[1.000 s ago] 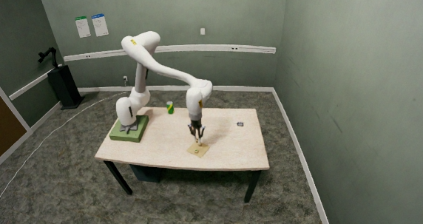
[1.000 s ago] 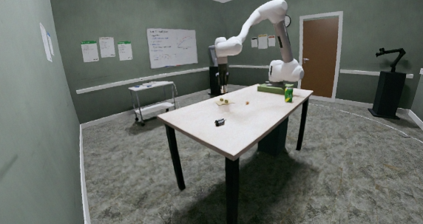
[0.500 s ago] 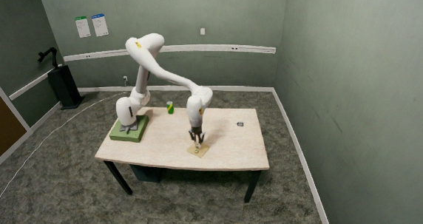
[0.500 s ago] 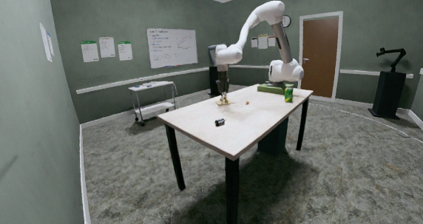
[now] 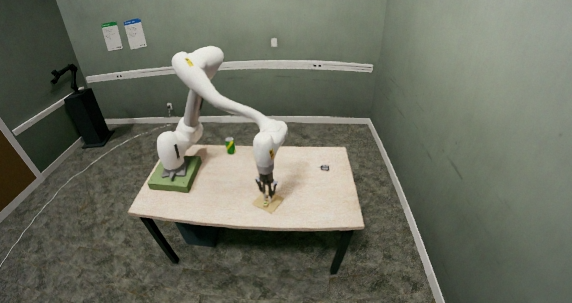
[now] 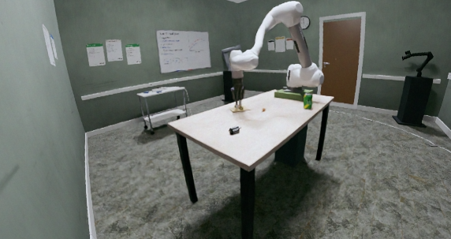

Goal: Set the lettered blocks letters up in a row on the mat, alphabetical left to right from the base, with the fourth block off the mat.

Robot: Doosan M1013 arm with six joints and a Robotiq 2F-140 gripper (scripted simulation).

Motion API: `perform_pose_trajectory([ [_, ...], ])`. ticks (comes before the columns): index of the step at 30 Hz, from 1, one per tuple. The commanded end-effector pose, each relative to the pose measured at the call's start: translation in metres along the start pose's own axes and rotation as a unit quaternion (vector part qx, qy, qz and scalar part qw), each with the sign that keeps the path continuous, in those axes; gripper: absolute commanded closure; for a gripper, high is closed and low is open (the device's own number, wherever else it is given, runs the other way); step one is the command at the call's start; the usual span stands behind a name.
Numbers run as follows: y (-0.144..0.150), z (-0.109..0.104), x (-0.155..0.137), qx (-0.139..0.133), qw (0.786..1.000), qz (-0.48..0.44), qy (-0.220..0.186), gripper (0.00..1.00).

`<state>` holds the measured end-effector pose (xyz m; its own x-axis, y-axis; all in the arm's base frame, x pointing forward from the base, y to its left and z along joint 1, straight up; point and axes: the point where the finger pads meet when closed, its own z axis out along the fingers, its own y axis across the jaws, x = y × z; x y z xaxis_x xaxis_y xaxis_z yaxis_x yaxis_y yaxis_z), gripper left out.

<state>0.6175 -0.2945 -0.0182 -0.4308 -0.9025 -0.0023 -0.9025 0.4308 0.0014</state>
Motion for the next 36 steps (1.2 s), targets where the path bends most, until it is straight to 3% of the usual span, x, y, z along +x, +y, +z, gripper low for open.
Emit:
perform_pose_trajectory([
  [1, -0.0005, -0.0008, -0.0001, 0.001, 1.000, 0.000, 0.000, 0.78],
  [36, -0.0005, 0.0033, -0.0001, 0.001, 1.000, 0.000, 0.000, 0.78],
])
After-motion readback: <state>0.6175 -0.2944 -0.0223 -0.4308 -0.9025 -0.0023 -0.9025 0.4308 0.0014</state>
